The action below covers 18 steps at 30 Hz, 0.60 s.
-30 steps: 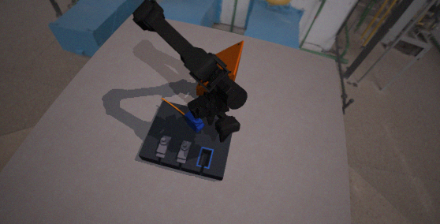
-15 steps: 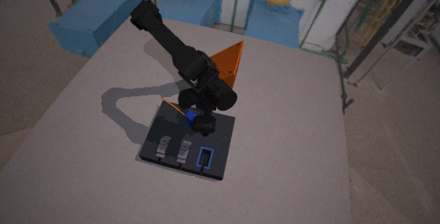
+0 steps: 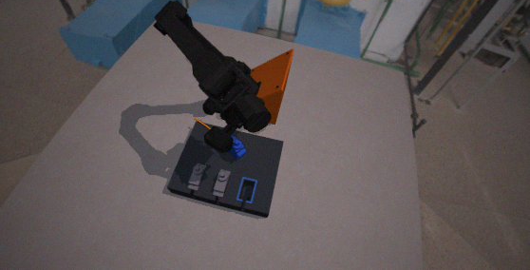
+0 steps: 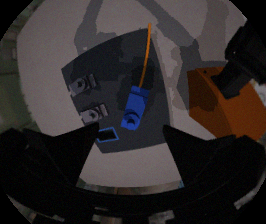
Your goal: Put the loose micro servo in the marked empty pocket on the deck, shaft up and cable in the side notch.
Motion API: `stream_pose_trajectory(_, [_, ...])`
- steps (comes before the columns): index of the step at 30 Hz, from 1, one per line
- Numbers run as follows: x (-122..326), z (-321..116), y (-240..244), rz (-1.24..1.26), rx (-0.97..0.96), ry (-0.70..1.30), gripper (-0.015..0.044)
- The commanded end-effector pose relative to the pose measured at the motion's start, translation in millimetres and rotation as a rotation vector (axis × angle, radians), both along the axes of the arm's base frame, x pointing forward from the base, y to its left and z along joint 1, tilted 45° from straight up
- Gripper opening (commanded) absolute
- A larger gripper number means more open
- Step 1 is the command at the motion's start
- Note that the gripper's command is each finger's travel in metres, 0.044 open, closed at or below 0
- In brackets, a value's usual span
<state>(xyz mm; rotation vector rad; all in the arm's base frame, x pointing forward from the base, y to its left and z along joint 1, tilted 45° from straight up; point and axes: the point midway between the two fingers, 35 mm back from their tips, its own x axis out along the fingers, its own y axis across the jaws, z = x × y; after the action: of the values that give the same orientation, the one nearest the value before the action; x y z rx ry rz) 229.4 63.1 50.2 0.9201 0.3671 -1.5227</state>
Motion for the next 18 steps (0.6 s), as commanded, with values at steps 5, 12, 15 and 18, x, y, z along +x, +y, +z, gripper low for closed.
stream_pose_trajectory(5, [-9,17,-10,-0.218,-0.012,-0.1,0.044])
stream_pose_trajectory(12, [-10,14,-15,-0.23,-0.013,-0.106,0.044])
stream_pose_trajectory(15, [-10,5,-24,-0.23,-0.014,-0.106,0.044])
stream_pose_trajectory(18, [-10,0,-29,-0.231,-0.014,-0.107,0.044])
